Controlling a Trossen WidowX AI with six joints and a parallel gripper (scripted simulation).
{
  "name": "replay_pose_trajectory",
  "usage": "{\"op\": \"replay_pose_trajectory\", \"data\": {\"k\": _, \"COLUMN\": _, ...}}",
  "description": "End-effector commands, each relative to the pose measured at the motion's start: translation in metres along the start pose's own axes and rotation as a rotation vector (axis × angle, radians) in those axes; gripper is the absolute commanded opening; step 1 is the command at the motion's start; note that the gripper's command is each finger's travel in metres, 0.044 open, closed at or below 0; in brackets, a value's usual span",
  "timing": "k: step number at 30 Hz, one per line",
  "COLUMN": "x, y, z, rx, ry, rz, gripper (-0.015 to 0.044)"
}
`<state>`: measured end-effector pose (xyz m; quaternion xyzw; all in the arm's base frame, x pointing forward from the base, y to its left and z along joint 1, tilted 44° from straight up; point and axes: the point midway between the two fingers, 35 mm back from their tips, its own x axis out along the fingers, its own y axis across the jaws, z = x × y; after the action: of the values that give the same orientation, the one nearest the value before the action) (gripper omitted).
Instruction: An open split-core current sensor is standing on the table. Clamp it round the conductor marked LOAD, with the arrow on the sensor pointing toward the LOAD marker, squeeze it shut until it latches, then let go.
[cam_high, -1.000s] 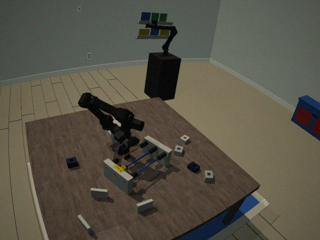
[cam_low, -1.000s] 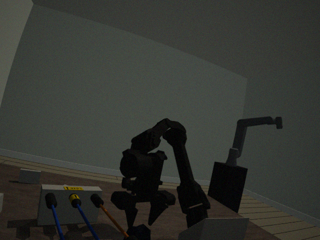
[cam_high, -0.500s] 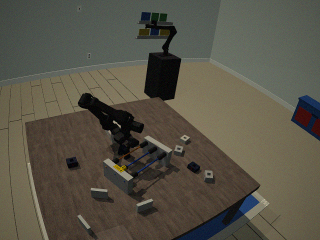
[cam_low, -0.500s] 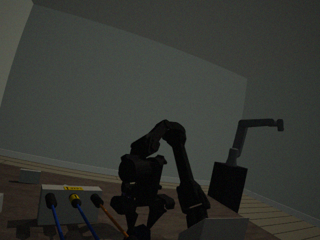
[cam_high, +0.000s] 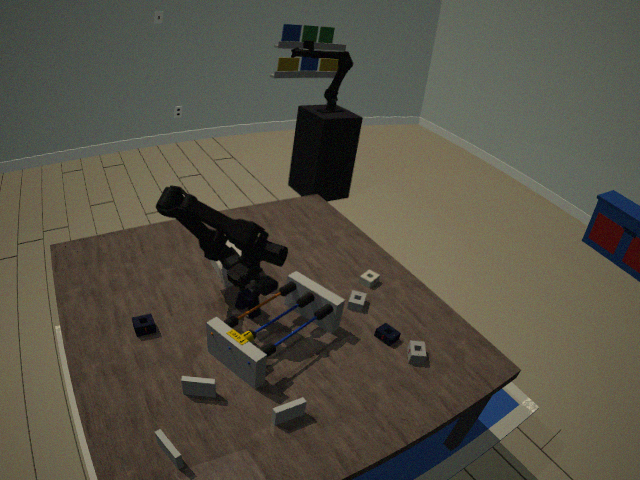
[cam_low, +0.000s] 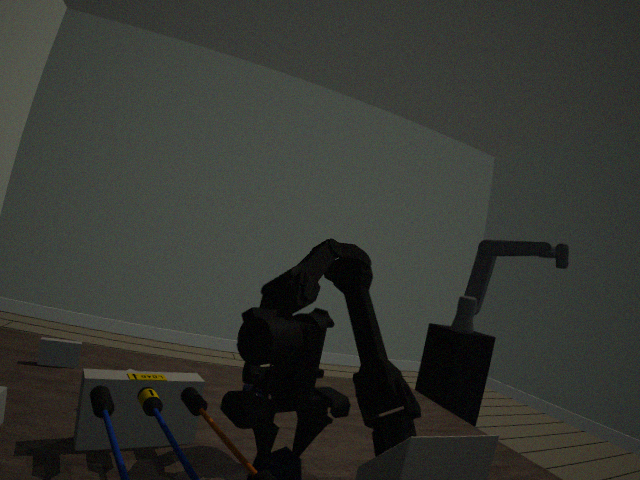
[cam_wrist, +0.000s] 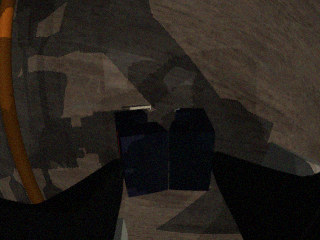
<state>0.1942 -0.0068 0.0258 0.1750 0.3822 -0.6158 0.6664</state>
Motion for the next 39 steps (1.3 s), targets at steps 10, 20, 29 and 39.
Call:
{"op": "replay_pose_trajectory", "data": {"k": 10, "x": -0.052, "y": 0.008, "z": -0.001, "rx": 0.0, "ry": 0.007, "rz": 0.006, "gripper": 0.0}}
{"op": "replay_pose_trajectory", "data": {"k": 20, "x": -0.096, "y": 0.009, "z": 0.0, "rx": -0.001, "ry": 0.003, "rz": 0.003, "gripper": 0.0}}
{"op": "replay_pose_trajectory", "data": {"k": 29, "x": -0.104, "y": 0.032, "z": -0.001, "rx": -0.005, "ry": 0.012, "rz": 0.06, "gripper": 0.0}}
{"op": "replay_pose_trajectory", "data": {"k": 39, "x": -0.105, "y": 0.117, "z": -0.001, "rx": 0.0, "ry": 0.002, "rz": 0.268, "gripper": 0.0}}
